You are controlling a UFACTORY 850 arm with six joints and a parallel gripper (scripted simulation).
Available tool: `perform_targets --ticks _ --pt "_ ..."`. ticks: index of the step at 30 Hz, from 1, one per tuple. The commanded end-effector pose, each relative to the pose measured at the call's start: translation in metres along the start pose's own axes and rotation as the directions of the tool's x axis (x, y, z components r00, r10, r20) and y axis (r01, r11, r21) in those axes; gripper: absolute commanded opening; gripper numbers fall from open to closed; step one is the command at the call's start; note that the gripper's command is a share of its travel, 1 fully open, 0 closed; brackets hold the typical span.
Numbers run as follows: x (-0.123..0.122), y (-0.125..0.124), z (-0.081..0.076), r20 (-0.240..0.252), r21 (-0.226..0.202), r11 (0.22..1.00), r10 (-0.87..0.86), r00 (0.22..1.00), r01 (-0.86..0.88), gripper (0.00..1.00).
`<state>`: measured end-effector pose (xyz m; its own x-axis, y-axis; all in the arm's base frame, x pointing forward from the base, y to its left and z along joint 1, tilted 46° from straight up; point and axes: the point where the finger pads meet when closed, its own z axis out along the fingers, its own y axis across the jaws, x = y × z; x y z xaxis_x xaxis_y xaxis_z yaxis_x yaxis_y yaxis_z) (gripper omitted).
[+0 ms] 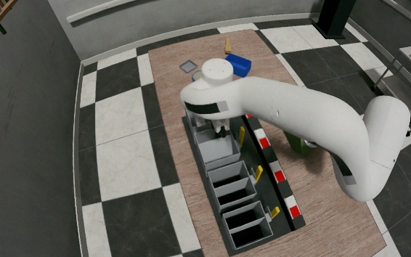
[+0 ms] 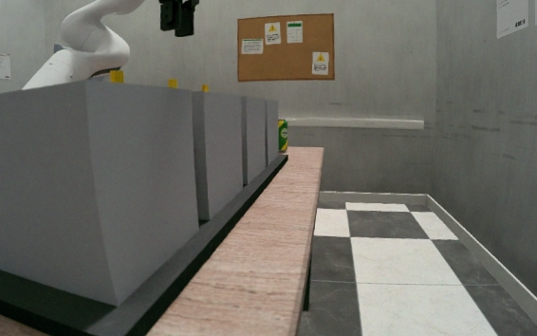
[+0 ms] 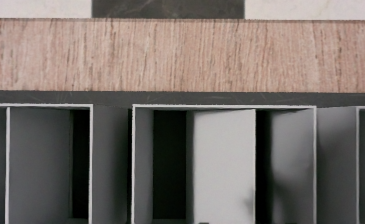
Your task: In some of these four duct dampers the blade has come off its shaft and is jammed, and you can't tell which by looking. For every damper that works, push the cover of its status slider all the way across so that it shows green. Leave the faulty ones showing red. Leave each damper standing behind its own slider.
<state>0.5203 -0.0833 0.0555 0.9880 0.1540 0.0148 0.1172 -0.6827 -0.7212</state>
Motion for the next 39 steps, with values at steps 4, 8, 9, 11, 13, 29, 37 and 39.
perform_targets --ticks 4,8,9,11,13,29,37,39 --pt "0.001 0.0 -0.001 -0.002 -0.001 1.0 -0.001 1.0 0.001 0.39" --pt "0.001 0.0 -0.001 -0.002 -0.001 1.0 -0.001 1.0 0.001 0.39" --pt "0.001 0.0 -0.001 -0.002 -0.001 1.0 -0.001 1.0 0.001 0.39" --pt "0.001 0.0 -0.001 -0.002 -0.001 1.0 -0.001 1.0 0.001 0.39" --pt "0.001 0.0 -0.001 -0.002 -0.001 1.0 -0.001 1.0 0.001 0.39" --pt "0.007 -0.047 -0.004 -0.002 -0.004 1.0 0.0 1.0 0.0 0.39" --pt "0.009 -0.097 -0.005 -0.002 -0.005 1.0 0.001 1.0 -0.001 0.39" --pt "0.009 -0.11 -0.005 -0.002 -0.005 1.0 0.001 1.0 -0.001 0.39"
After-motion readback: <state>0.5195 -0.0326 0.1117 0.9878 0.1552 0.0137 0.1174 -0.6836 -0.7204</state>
